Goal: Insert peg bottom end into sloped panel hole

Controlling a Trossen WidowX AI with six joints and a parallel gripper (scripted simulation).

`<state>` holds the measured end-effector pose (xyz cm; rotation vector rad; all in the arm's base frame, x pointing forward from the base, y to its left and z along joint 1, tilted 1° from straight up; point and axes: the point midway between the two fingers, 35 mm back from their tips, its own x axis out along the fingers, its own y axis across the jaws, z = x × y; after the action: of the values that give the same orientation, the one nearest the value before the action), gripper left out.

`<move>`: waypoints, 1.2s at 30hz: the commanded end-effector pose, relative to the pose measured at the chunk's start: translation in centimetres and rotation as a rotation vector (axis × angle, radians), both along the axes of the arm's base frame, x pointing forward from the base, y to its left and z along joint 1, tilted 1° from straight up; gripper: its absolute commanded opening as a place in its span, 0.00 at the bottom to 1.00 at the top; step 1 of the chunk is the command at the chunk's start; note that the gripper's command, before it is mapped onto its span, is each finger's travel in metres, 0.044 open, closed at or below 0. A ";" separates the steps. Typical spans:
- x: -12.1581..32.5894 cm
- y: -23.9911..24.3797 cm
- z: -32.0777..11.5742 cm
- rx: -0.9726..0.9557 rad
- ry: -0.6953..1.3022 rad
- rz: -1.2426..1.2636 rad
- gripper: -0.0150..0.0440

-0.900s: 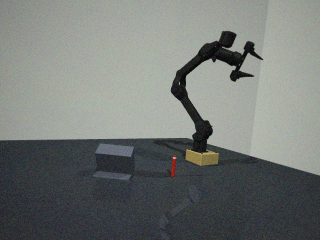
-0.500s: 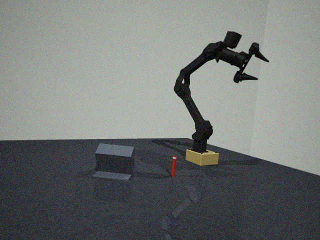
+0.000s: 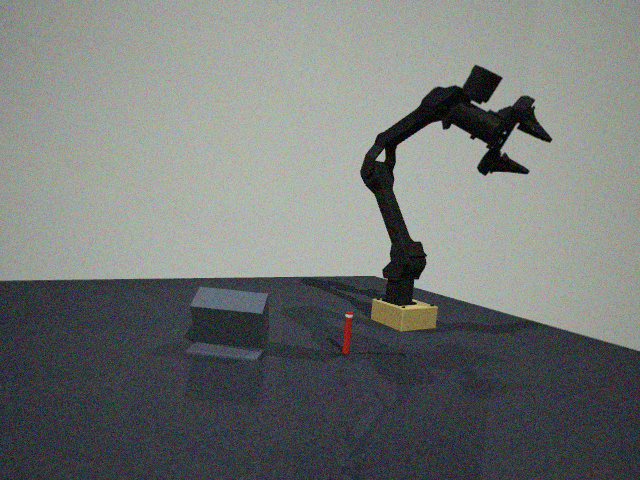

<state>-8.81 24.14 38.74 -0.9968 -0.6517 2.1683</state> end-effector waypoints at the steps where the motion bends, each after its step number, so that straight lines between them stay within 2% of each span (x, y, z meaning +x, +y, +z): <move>1: 1.5 1.4 -1.4 -0.067 0.017 -0.094 1.00; 16: 7.8 5.0 -5.8 -0.256 0.072 -0.409 1.00; 36: 16.3 6.0 -11.2 -0.451 0.151 -0.781 1.00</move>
<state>5.91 30.20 28.77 -1.0703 0.2034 1.7194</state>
